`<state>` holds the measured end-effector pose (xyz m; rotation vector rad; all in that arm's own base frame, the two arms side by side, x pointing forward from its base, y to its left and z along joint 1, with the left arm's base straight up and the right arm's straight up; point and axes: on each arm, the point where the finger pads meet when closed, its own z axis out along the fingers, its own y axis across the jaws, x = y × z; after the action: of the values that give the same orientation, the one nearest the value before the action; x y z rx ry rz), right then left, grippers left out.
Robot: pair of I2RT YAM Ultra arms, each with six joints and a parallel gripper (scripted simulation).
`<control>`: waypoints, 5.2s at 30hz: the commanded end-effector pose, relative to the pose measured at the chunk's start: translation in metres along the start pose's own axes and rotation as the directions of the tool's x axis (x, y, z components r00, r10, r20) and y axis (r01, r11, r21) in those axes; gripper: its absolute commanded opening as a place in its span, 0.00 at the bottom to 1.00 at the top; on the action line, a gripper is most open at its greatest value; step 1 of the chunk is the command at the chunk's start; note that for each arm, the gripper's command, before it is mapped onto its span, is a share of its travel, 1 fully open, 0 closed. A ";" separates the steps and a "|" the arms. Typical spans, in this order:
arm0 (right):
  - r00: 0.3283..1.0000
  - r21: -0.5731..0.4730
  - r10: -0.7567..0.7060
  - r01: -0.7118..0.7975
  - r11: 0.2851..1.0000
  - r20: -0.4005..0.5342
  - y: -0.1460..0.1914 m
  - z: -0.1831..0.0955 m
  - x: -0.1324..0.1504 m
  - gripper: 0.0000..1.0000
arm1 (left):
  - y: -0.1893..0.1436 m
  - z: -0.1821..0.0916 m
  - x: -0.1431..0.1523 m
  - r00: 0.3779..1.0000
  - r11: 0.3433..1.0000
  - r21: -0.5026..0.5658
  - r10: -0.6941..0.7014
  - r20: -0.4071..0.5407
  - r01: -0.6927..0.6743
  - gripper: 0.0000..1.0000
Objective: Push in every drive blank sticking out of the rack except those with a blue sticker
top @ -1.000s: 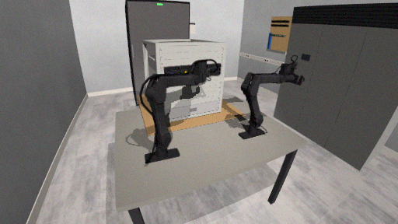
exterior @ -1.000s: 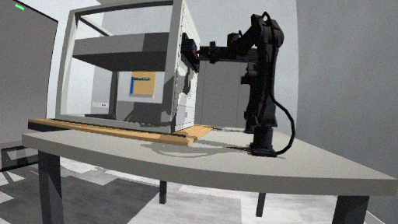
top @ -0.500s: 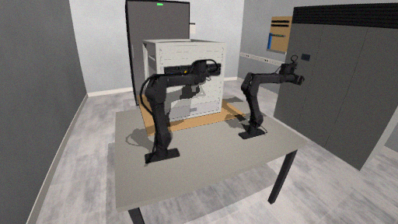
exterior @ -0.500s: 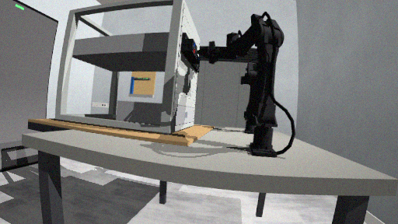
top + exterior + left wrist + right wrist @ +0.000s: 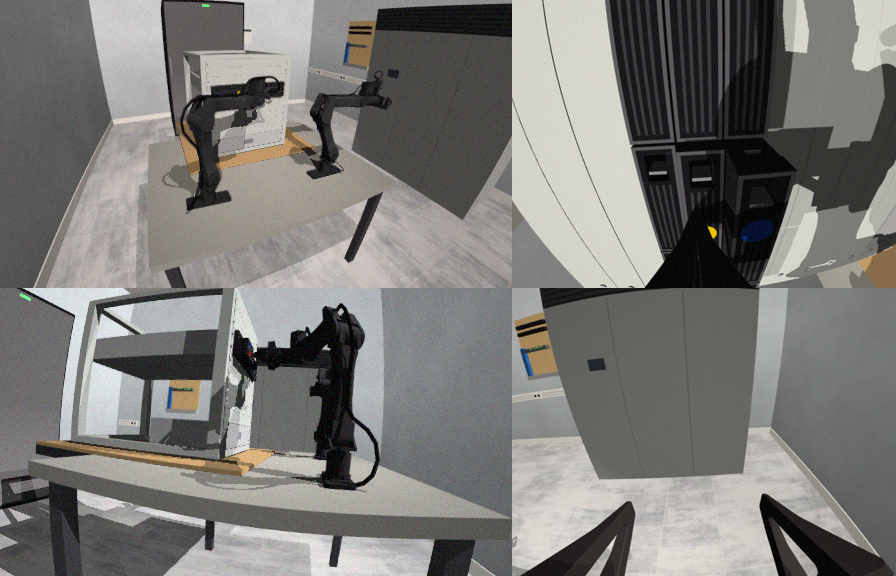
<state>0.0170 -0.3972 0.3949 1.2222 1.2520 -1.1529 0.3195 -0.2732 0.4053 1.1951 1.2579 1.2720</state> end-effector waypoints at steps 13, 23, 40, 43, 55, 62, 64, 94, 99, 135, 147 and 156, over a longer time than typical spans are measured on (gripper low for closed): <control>0.999 0.007 -0.011 0.011 1.000 0.046 -0.004 -0.001 -0.021 1.00 | 0.013 0.009 0.001 0.999 0.999 -0.013 -0.038 -0.003 0.038 0.00; 0.999 0.007 -0.011 0.011 1.000 0.046 -0.004 -0.001 -0.021 1.00 | 0.013 0.010 0.001 0.999 0.999 -0.014 -0.039 -0.003 0.039 0.00; 0.999 0.007 -0.011 0.011 1.000 0.046 -0.004 -0.001 -0.021 1.00 | 0.013 0.013 0.001 0.999 0.999 -0.015 -0.041 -0.003 0.041 0.00; 0.999 0.007 -0.011 0.011 1.000 0.046 -0.004 -0.001 -0.021 1.00 | 0.013 0.014 0.001 0.999 0.999 -0.015 -0.041 -0.003 0.041 0.00; 0.999 0.007 -0.011 0.011 1.000 0.046 -0.004 -0.001 -0.021 1.00 | 0.013 0.015 0.001 0.999 0.999 -0.014 -0.040 -0.003 0.040 0.00; 0.999 0.007 -0.011 0.011 1.000 0.046 -0.004 -0.001 -0.021 1.00 | 0.014 0.019 0.001 0.999 0.999 -0.015 -0.041 -0.003 0.041 0.00; 0.999 0.007 -0.011 0.011 1.000 0.046 -0.004 -0.001 -0.021 1.00 | 0.014 0.019 0.001 0.999 0.999 -0.015 -0.041 -0.003 0.041 0.00; 0.999 0.007 -0.011 0.011 1.000 0.046 -0.004 -0.001 -0.021 1.00 | 0.007 -0.077 0.007 1.000 1.000 -0.007 -0.021 0.000 0.021 0.00; 0.999 0.007 -0.011 0.011 1.000 0.046 -0.004 -0.001 -0.021 1.00 | 0.006 -0.095 0.007 1.000 1.000 -0.007 -0.021 0.000 0.021 0.00; 0.999 0.007 -0.011 0.011 1.000 0.046 -0.004 -0.001 -0.021 1.00 | -0.042 -0.099 0.124 1.000 1.000 -0.006 -0.014 0.000 0.014 0.00; 0.999 0.007 -0.011 0.011 1.000 0.046 -0.004 -0.001 -0.021 1.00 | -0.033 -0.086 0.121 0.999 0.999 -0.009 -0.036 -0.003 0.036 0.00; 0.999 0.007 -0.011 0.011 1.000 0.046 -0.004 -0.001 -0.021 1.00 | -0.030 -0.040 0.119 0.999 0.999 -0.018 -0.051 -0.003 0.050 0.00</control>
<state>0.0171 -0.3972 0.3949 1.2219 1.2522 -1.1527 0.2566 -0.1452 0.3616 1.1625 1.3034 1.3194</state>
